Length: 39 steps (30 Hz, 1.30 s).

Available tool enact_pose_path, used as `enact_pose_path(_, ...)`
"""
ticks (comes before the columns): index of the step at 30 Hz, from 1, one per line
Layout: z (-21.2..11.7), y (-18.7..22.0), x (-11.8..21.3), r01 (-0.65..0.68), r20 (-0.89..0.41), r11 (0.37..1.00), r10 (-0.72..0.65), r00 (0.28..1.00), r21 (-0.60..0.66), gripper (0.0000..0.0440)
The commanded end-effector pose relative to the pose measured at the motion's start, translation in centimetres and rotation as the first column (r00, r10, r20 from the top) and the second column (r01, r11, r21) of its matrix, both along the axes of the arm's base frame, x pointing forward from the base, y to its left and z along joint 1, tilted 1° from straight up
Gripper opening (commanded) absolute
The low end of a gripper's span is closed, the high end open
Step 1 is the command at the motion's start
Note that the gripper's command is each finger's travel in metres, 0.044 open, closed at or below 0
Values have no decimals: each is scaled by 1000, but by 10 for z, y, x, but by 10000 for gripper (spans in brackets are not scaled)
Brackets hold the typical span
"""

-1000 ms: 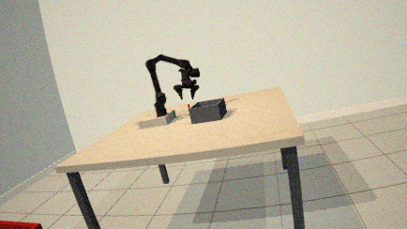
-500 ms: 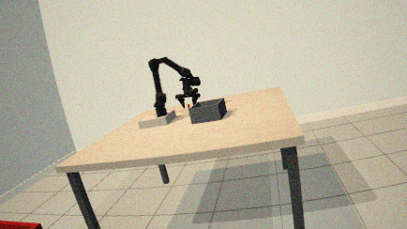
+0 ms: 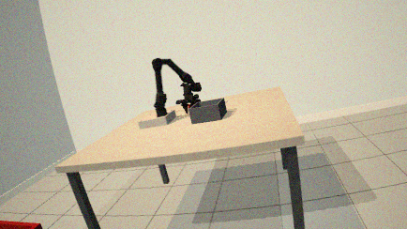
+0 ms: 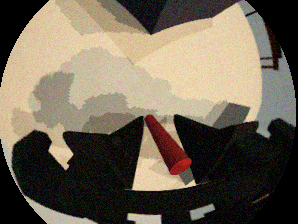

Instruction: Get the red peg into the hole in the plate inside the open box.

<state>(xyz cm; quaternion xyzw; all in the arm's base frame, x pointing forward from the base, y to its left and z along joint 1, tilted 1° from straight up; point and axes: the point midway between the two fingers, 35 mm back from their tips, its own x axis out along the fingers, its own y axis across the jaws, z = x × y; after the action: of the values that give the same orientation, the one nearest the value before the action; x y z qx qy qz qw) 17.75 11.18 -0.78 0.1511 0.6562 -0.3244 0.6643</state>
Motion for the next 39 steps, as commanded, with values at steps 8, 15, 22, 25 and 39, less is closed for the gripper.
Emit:
enact_pose_path(8,0,-4,3,2,-23,999,-3,1000,-37,0)
enact_pose_path(15,28,-11,15,-10,19,998,11,1000,-69,0)
enact_pose_path(22,61,-18,27,-5,63,996,11,998,-94,0)
enact_pose_path(25,74,-22,34,9,89,995,0,996,-100,0)
enact_pose_path(39,116,-56,74,157,207,981,-132,969,-110,0)
